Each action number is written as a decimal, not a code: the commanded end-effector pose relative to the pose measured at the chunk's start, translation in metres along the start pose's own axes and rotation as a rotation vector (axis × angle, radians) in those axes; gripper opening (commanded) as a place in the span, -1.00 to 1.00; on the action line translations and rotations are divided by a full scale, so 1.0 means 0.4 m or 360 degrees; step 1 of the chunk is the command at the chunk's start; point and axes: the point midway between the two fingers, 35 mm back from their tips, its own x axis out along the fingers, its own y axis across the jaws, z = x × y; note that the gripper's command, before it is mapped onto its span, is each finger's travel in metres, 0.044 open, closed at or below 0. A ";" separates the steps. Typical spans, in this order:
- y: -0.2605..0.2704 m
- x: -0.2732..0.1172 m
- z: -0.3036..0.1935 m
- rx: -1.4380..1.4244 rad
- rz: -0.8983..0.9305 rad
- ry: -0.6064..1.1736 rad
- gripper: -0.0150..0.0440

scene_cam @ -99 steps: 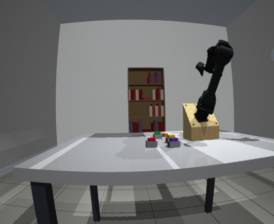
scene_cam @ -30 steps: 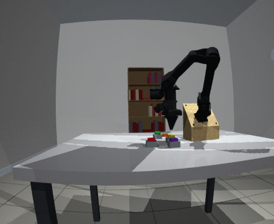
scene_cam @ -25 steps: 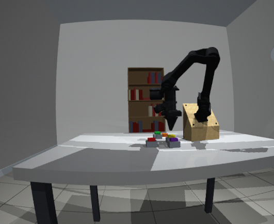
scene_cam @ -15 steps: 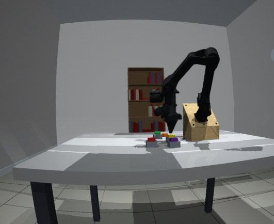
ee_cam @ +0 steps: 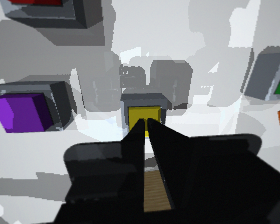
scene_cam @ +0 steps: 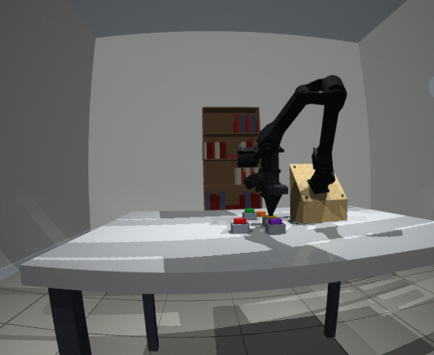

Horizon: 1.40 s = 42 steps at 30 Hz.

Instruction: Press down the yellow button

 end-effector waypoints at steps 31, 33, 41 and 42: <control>0.235 -0.173 0.132 -0.0016 -0.0011 -0.0017 0.47; 0.307 -0.201 0.142 -0.0006 -0.0002 -0.0009 0.64; 0.401 -0.236 0.140 0.0007 0.0012 0.0002 0.86; 0.401 -0.236 0.140 0.0007 0.0012 0.0002 0.86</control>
